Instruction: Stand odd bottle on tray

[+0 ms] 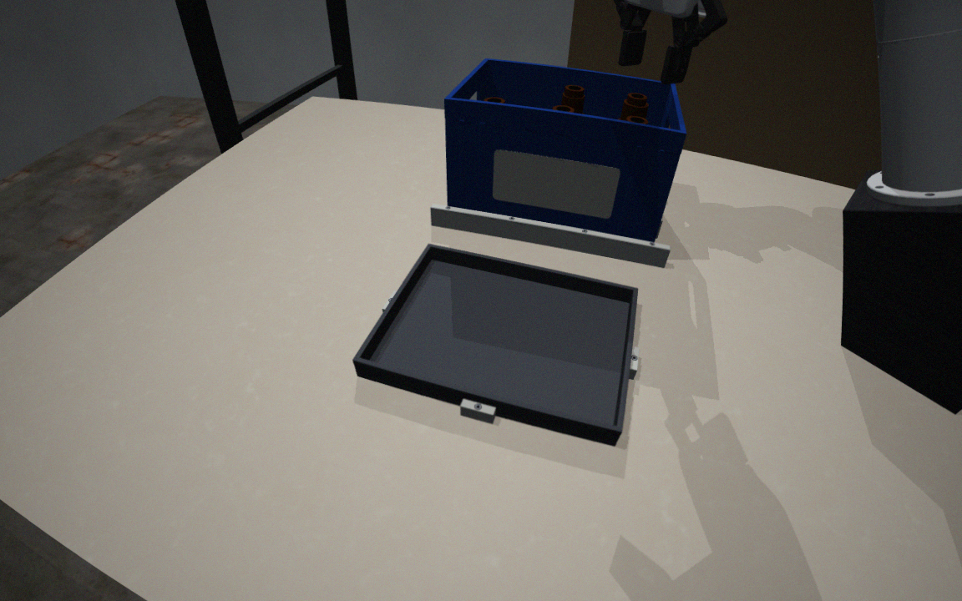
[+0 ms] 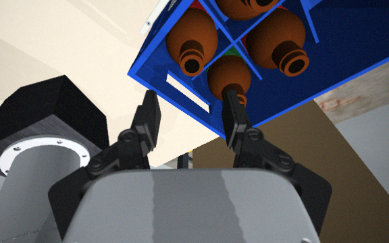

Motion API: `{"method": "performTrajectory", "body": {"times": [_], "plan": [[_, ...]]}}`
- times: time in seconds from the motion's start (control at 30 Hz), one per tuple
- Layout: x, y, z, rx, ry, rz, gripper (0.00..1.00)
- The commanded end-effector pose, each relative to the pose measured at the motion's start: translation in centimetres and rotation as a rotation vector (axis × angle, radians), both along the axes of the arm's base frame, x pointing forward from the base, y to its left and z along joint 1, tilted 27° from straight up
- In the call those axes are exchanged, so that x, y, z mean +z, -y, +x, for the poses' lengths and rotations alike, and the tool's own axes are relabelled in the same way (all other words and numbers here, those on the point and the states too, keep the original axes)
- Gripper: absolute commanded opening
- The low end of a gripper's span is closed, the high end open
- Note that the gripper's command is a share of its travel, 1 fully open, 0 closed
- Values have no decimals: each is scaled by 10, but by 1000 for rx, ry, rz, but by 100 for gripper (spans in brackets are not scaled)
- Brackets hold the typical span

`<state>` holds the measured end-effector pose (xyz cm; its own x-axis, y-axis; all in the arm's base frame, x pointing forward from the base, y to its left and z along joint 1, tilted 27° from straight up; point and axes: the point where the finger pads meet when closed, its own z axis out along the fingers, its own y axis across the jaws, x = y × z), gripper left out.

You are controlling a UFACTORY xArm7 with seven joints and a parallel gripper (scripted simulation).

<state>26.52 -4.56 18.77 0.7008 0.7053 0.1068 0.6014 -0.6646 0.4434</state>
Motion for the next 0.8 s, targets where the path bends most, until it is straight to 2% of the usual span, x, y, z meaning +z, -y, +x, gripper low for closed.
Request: {"method": "performTrajectory", "body": {"times": [0.0, 0.77], "plan": [[-3, 1, 3, 1, 3, 0, 65], [-25, 6, 14, 1, 3, 0, 65]]}}
